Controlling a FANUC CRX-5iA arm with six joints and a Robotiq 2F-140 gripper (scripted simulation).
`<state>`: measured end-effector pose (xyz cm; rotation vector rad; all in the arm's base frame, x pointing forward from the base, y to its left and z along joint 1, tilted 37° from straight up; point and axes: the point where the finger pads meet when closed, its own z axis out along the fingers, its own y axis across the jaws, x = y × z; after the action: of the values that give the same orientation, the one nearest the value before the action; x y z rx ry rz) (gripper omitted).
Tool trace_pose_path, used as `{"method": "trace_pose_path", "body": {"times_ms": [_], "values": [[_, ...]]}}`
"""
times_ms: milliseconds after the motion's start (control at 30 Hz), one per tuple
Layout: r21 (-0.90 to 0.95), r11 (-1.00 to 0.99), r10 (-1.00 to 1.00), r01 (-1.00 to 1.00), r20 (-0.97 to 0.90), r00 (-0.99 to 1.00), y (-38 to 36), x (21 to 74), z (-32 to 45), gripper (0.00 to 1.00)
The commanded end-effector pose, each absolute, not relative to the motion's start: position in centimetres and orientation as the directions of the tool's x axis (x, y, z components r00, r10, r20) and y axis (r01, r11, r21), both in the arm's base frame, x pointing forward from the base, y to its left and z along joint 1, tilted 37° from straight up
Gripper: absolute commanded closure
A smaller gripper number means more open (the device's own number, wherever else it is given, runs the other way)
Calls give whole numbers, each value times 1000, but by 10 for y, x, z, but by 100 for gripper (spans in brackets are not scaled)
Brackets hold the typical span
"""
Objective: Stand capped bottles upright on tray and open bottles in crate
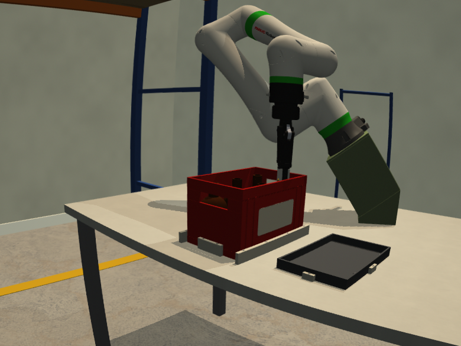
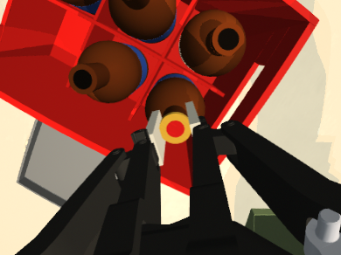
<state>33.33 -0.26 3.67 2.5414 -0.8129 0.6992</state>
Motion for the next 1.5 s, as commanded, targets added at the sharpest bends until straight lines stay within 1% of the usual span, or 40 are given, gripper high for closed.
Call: {"method": "trace_pose_path", "body": {"times_ms": [0, 1467], "values": [[200, -760, -429, -618, 560, 709, -2, 333, 37, 100], [200, -760, -429, -618, 560, 709, 3, 330, 45, 100]]}}
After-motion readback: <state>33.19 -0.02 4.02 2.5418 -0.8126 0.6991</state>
